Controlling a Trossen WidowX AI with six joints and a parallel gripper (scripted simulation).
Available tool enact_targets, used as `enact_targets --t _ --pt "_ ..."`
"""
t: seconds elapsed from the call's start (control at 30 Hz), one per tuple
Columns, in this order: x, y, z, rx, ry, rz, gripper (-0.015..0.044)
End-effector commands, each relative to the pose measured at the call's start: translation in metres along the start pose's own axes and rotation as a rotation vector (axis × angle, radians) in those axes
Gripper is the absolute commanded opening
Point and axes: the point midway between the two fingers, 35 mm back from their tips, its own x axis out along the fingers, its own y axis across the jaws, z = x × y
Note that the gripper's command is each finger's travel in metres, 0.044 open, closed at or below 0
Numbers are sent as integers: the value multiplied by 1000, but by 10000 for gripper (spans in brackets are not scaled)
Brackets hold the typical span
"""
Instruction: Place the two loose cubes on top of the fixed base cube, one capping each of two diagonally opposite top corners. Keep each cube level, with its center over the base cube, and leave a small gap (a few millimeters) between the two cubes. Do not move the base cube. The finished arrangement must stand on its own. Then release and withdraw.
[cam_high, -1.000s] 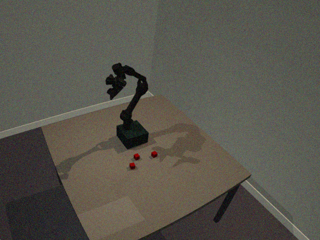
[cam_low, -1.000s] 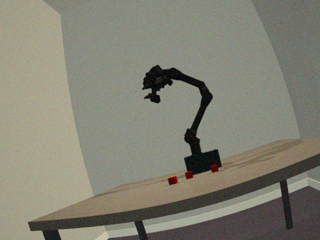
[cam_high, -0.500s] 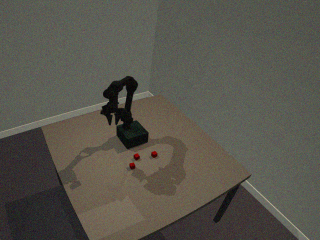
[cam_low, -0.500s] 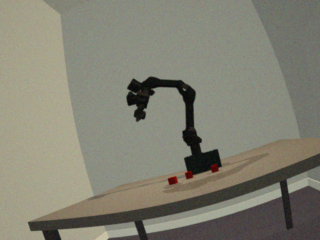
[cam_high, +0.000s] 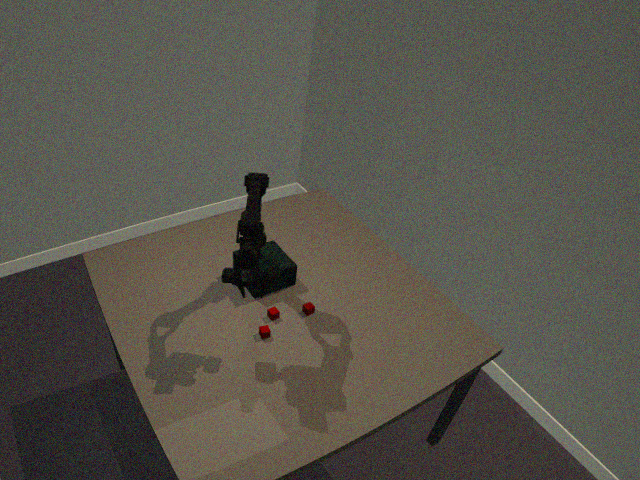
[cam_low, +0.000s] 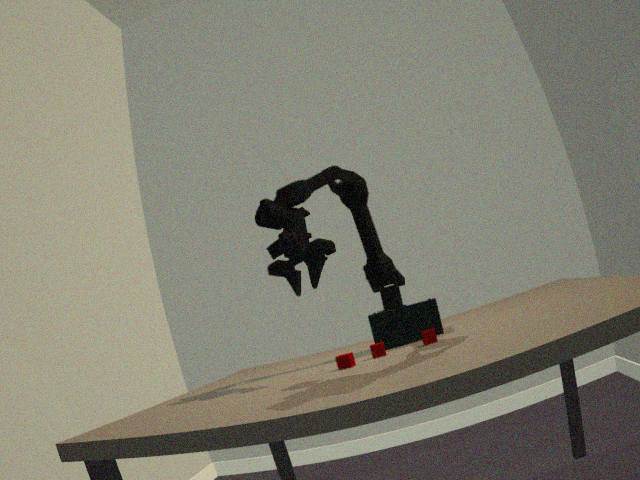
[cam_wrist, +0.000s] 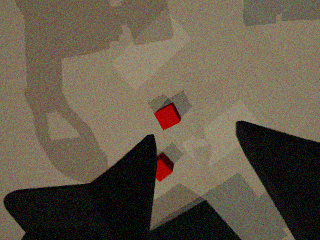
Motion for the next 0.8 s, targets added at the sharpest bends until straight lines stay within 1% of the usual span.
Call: enact_targets --t 0.0,0.1,0.4,0.6,0.77 --pt "51 27 -18 -223 153 -42 265" --pt "74 39 -29 -337 227 -60 265" --pt "78 40 -30 -345 232 -62 265" --pt "134 34 -43 -345 232 -62 265" --pt "136 34 -44 -345 232 -62 265"
